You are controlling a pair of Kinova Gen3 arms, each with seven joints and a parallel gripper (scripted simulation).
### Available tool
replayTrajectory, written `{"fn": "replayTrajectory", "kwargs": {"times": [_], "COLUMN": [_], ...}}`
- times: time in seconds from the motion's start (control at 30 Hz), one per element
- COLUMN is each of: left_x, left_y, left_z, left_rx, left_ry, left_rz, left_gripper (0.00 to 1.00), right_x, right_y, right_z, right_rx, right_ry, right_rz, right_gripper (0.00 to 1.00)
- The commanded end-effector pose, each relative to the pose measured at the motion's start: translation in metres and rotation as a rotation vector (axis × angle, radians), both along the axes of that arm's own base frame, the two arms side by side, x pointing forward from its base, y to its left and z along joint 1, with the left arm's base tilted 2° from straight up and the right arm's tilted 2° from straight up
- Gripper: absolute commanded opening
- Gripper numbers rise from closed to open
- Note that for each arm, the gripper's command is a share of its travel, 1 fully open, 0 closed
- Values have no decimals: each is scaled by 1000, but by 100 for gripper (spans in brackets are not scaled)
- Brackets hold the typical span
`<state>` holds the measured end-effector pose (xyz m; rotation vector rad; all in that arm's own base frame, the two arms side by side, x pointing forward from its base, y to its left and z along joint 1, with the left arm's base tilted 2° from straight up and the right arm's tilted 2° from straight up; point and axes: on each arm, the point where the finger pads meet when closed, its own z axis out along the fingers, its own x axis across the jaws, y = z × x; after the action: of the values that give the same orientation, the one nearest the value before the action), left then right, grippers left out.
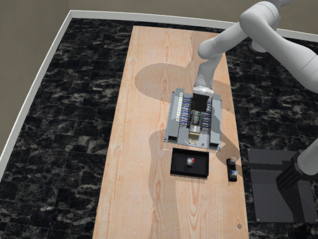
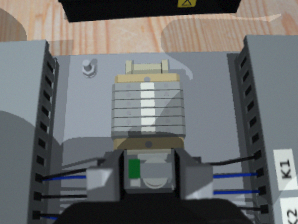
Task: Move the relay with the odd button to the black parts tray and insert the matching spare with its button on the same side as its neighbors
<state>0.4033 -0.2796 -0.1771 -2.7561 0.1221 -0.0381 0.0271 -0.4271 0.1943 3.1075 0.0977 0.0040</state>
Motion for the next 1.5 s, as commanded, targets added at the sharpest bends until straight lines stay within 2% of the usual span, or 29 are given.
{"fn": "replayTrajectory", "kwargs": {"times": [0.0,1.4,1.43,1.47], "left_x": [1,1,1,1], "left_y": [-1,-1,-1,-1], "left_z": [1,1,1,1], "left_rx": [-2,-2,-2,-2], "left_ry": [-1,-1,-1,-1], "left_rz": [0,0,0,0], "left_gripper": [0,0,100,100], "right_x": [0,0,0,0], "right_y": [0,0,0,0], "right_z": [1,1,1,1], "right_rx": [-2,-2,-2,-2], "right_ry": [0,0,0,0], "right_rz": [0,0,0,0], "right_gripper": [100,100,100,100]}}
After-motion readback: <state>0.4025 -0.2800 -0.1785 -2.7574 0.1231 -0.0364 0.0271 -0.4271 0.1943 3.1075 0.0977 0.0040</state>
